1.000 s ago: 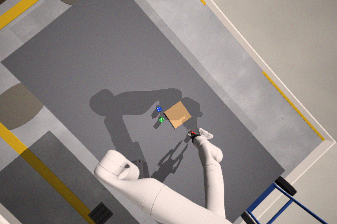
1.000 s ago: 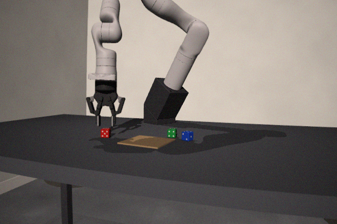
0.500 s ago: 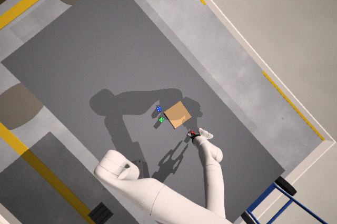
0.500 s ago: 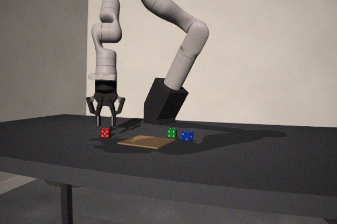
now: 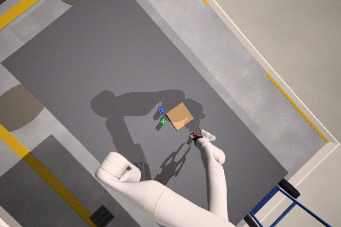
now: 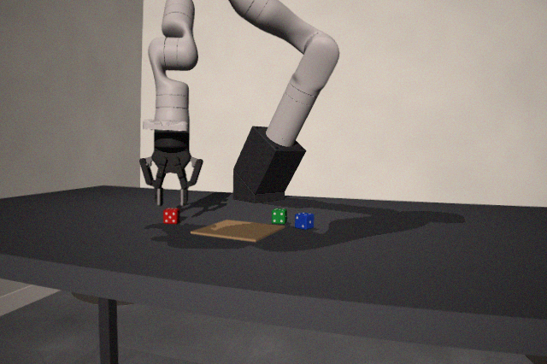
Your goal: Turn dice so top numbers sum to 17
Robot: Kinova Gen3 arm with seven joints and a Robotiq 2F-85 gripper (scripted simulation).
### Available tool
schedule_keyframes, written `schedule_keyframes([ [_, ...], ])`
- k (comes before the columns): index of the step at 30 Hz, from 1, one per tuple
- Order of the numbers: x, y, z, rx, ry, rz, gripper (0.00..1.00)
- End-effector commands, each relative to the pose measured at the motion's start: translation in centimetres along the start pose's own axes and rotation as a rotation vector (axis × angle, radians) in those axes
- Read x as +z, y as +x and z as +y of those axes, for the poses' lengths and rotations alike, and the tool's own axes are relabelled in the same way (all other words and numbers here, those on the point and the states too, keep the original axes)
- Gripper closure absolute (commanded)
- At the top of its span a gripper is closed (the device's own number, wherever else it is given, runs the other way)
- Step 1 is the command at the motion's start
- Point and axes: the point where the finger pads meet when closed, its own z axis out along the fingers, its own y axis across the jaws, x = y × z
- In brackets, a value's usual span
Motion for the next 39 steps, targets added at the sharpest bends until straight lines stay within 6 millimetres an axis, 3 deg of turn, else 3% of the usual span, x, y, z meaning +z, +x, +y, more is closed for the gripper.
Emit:
schedule_keyframes([
  [1,0.3,0.0,0.0,-0.001,0.0,0.0,0.54],
  [19,3.3,0.0,0.0,-0.001,0.0,0.0,0.54],
  [39,3.5,0.0,0.0,-0.001,0.0,0.0,0.54],
])
